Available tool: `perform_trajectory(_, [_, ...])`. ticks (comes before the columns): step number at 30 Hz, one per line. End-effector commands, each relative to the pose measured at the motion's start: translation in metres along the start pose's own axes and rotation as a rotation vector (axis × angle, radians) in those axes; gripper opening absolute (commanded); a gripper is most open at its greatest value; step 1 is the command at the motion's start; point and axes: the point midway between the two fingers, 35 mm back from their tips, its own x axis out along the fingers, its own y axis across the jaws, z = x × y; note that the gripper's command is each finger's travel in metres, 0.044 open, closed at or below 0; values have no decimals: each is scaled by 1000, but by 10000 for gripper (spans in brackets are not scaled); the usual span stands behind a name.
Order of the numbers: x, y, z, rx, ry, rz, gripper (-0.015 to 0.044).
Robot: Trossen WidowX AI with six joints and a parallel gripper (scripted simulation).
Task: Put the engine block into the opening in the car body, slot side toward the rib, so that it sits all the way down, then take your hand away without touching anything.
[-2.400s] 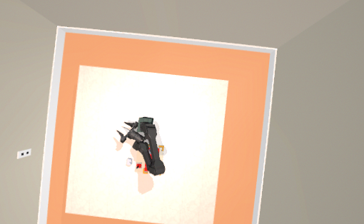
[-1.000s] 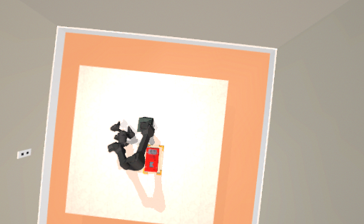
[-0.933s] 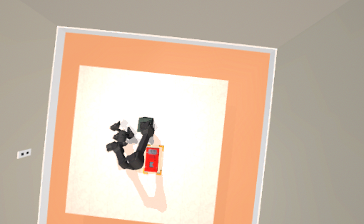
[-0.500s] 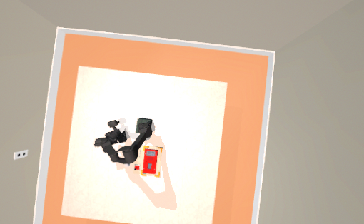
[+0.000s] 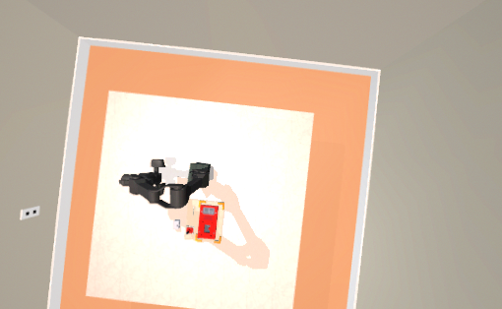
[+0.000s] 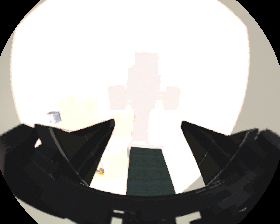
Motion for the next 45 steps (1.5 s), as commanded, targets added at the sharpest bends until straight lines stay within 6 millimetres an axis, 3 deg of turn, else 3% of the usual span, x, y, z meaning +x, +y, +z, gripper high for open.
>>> perform_trajectory(1, [-6, -2, 1, 48, 1, 56, 440])
perform_trajectory(5, [-7, 0, 2, 49, -1, 56, 440])
perform_trajectory(7, [-12, 14, 10, 50, -15, 50, 440])
perform_trajectory(12, [-29, 79, 27, 47, -56, 42, 440])
perform_trajectory(17, [-39, 151, 26, 8, -90, 43, 440])
perform_trajectory(24, [-36, 244, -3, 2, -61, 67, 440])
perform_trajectory(29, [-27, 312, -42, 28, 1, 76, 440])
perform_trajectory(31, [-25, 320, -49, 32, 11, 76, 440])
perform_trajectory(37, [-22, 319, -47, 32, 11, 76, 440])
perform_trajectory(41, [21, 322, -48, 31, 13, 76, 440])
perform_trajectory(45, [23, 322, -48, 31, 13, 76, 440])
